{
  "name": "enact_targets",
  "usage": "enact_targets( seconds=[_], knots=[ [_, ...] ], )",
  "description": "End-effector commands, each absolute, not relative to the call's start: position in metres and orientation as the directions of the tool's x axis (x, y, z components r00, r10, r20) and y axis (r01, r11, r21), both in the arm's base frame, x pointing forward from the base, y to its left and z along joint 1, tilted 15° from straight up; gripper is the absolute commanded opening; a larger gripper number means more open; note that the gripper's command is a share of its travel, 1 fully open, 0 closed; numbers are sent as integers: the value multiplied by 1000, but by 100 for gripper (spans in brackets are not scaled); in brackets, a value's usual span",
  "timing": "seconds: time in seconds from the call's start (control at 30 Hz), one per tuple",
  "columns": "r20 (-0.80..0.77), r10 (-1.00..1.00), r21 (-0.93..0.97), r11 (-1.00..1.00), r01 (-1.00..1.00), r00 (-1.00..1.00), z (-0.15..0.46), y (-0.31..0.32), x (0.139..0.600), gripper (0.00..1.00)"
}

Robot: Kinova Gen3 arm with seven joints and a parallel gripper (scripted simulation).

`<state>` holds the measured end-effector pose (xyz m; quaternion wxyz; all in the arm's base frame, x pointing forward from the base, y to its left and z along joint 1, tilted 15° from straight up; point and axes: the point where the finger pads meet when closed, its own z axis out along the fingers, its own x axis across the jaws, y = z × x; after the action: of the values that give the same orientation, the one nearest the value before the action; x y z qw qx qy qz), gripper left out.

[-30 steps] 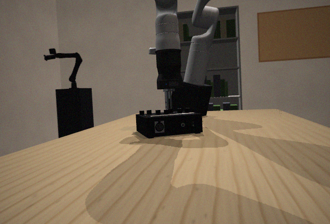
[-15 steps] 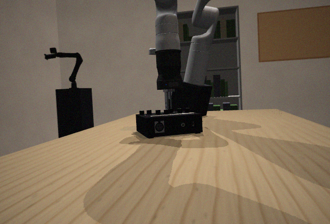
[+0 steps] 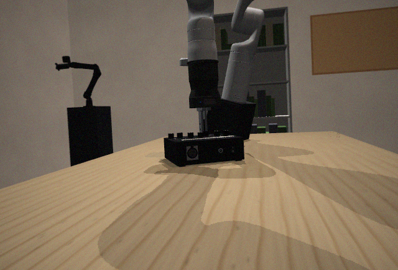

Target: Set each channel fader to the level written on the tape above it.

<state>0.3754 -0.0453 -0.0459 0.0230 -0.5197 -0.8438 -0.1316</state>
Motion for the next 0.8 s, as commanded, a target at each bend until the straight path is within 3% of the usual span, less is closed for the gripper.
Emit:
enact_targets(
  seconds=[0.0, 0.77],
  knots=[
    [170, 870, 201, 429, 881, -463, -47, -45, 378, 0],
    [170, 870, 201, 429, 881, -463, -45, -42, 385, 0]
  ],
)
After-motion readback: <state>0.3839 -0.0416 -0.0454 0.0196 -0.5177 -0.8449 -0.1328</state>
